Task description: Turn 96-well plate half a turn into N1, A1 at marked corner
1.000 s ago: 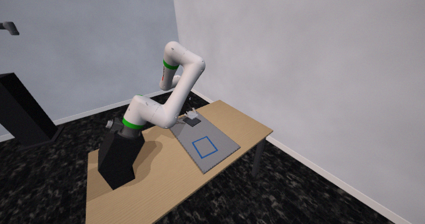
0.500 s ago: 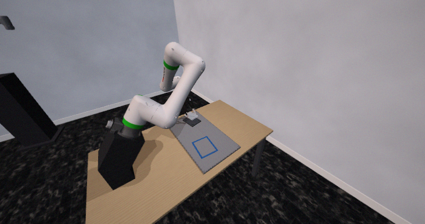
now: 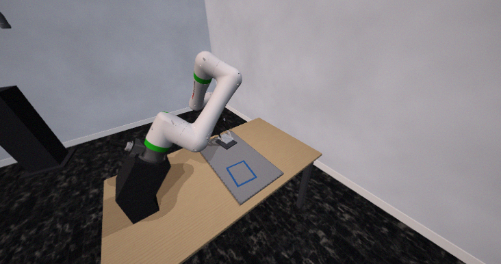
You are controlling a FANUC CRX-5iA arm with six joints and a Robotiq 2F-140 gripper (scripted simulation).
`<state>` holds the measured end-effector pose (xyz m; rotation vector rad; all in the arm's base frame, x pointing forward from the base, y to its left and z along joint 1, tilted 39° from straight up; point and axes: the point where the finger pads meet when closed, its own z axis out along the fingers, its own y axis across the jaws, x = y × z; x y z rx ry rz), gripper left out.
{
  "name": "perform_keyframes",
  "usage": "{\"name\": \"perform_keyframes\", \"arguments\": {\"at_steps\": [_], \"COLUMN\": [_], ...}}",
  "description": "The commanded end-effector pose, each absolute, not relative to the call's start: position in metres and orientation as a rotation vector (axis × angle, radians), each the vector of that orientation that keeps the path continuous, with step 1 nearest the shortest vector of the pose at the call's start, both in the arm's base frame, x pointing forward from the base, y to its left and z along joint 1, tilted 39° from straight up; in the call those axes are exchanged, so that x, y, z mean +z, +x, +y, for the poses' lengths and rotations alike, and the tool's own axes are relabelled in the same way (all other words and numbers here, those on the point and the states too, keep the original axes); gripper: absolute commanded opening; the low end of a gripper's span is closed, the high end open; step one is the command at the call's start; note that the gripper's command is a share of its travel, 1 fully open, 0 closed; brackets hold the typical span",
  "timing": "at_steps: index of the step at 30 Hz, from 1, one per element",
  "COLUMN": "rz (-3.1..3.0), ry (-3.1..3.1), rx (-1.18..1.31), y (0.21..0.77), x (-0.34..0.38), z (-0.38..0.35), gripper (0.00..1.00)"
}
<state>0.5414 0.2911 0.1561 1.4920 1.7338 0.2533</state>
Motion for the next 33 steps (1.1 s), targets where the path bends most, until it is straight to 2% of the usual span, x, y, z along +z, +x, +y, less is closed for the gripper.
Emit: {"name": "perform_keyframes", "arguments": {"at_steps": [1, 33], "rz": [1.734, 1.734], "ry": [1.492, 1.492], "rx": [0.254, 0.254], "y": [0.544, 0.554], "x": [0.153, 0.141], "z": [0.292, 0.293], "gripper": [0.0, 0.0]}}
